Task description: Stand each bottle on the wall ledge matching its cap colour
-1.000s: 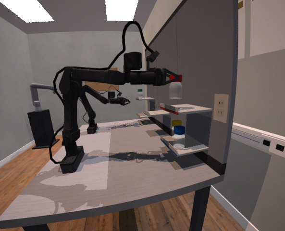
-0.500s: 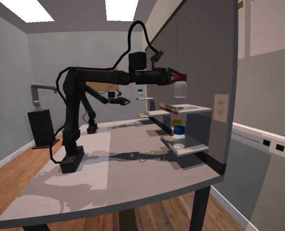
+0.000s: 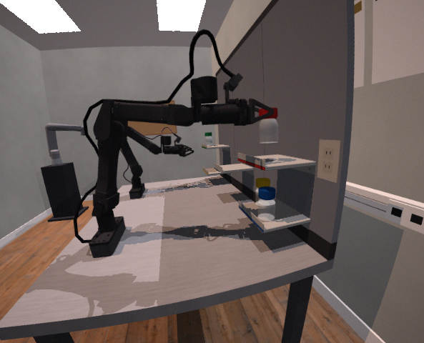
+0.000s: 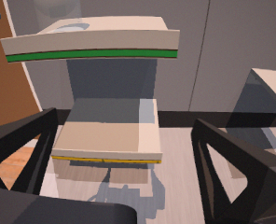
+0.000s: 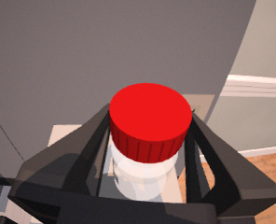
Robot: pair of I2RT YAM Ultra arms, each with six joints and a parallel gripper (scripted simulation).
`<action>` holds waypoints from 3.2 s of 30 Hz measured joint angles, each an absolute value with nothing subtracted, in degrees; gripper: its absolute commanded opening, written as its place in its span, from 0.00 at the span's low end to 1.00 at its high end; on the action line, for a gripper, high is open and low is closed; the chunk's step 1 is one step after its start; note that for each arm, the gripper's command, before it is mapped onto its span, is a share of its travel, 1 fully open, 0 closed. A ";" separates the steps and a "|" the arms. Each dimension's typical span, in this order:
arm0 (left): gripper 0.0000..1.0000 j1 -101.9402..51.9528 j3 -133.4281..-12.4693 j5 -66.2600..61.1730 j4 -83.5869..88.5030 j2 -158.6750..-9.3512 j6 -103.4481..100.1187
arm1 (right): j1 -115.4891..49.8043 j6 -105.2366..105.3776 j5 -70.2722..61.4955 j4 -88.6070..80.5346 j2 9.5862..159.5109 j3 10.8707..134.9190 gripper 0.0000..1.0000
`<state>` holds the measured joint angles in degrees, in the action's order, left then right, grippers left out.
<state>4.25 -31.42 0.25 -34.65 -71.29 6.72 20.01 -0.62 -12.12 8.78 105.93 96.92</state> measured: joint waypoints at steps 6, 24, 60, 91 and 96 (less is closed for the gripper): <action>1.00 4.25 -31.42 0.25 -34.65 -71.29 6.72 | 20.01 -0.62 -12.12 13.50 105.91 94.74 0.50; 1.00 4.25 -31.42 0.25 -34.65 -71.29 6.72 | 20.01 -0.62 -12.12 15.97 106.15 90.06 0.50; 1.00 4.25 -31.42 0.25 -34.65 -71.29 6.72 | 20.01 -0.43 -12.12 19.99 106.61 85.97 0.50; 1.00 4.25 -31.42 0.25 -34.65 -71.29 6.72 | 22.17 -0.01 -13.67 24.82 96.36 71.68 0.70; 1.00 4.25 -31.42 0.25 -34.65 -71.29 6.72 | 24.16 -0.01 -15.14 24.40 86.52 61.82 0.70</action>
